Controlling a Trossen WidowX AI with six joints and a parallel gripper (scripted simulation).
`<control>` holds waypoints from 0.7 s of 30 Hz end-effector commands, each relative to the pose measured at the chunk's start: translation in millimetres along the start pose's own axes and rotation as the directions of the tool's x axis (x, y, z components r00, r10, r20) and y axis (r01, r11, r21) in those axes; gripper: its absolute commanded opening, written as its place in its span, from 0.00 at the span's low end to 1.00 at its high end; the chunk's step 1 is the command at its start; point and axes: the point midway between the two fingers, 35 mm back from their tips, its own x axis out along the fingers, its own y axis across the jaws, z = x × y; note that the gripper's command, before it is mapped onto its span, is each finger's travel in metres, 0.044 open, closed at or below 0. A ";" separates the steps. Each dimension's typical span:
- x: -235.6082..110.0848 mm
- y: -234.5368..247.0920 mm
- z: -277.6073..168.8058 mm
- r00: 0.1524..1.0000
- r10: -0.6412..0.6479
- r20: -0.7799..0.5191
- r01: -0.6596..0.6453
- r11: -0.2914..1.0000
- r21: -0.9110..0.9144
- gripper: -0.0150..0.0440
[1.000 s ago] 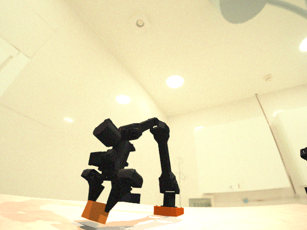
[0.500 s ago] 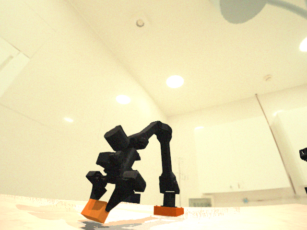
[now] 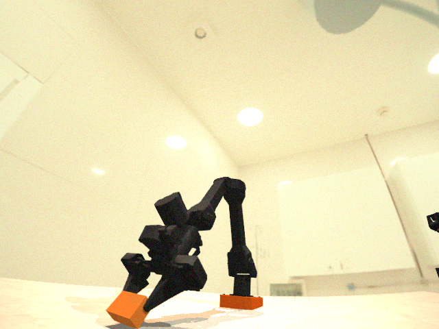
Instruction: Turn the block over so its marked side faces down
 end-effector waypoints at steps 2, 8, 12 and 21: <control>9.7 0.3 -5.0 0.998 0.003 0.059 -0.004 1.000 0.005 0.25; 18.4 0.1 -9.2 0.989 0.002 0.147 -0.003 1.000 0.005 0.25; 21.5 0.1 -12.4 0.979 0.002 0.204 -0.003 1.000 0.006 0.25; 20.6 0.6 -20.1 0.944 0.002 0.331 -0.004 1.000 0.005 0.25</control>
